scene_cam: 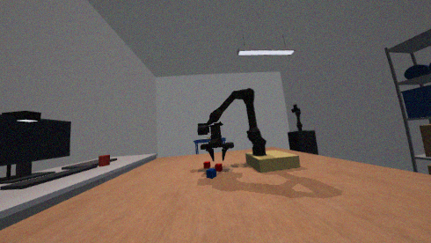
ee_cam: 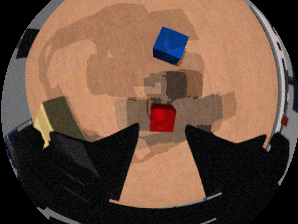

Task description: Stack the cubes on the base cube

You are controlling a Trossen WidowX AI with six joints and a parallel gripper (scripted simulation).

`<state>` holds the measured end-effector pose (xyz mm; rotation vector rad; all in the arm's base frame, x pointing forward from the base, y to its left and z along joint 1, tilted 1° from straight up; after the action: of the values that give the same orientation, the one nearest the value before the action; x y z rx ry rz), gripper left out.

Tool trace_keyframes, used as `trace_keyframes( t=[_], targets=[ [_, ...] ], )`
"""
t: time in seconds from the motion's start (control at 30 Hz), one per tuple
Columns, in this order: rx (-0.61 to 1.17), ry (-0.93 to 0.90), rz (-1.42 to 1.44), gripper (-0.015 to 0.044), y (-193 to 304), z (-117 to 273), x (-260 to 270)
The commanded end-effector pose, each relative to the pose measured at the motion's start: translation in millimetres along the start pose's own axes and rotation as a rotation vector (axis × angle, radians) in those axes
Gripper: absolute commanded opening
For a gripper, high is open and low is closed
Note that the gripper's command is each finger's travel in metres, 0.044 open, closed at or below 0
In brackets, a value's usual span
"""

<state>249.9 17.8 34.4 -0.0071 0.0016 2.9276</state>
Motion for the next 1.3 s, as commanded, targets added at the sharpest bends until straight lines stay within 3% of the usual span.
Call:
trace_keyframes(
  t=[0.0, 0.67, 0.87, 1.27],
  targets=[
    [0.002, 0.005, 0.004, 0.0265, 0.3, -5.7, -0.9],
    [0.002, 0.004, 0.004, 0.0265, 0.5, -36.0, -0.6],
    [0.002, 0.004, 0.004, 0.0107, 0.5, -36.0, -0.6],
    [0.002, 0.005, 0.004, 0.0105, -0.9, -14.3, -4.6]
  ],
)
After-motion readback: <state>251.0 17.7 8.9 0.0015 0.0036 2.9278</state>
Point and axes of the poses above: the point midway between the two fingers, 35 mm back from their tips, its own z axis back along the fingers, its own x axis across the jaws, y = z × x, the point moved 1 cm from there along z, back along the fingers, and after that the axes turned 5 degrees about z, right-handed, at the moved point
